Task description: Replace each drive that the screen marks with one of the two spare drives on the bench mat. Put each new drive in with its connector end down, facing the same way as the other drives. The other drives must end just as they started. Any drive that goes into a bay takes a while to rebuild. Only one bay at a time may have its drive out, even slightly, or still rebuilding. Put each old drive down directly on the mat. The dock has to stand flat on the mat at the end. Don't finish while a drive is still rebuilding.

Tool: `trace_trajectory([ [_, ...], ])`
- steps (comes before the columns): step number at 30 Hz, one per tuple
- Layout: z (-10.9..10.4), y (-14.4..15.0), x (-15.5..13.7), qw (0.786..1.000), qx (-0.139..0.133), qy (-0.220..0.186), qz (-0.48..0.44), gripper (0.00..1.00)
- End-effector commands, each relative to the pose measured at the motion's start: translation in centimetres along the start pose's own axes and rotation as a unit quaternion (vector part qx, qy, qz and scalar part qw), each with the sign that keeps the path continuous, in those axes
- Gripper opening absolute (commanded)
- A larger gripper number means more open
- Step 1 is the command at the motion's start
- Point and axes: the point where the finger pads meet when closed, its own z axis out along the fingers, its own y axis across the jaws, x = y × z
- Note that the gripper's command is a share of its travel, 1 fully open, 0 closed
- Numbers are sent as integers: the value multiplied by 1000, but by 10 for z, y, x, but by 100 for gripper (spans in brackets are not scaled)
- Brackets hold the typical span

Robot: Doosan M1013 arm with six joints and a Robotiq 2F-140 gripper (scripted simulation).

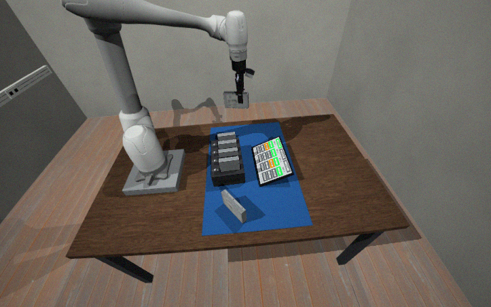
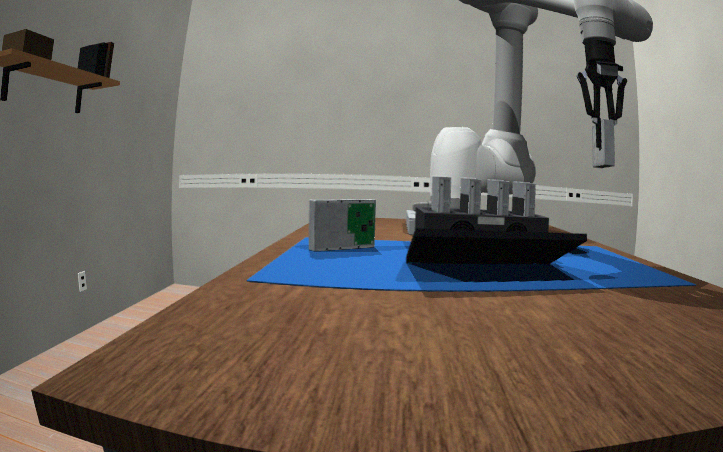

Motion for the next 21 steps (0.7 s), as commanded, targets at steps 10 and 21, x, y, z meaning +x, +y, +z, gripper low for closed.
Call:
trace_trajectory([
  [10,-1,0,0,991,0,1,137,10],
  [21,0,0,0,989,-1,6,151,10],
])
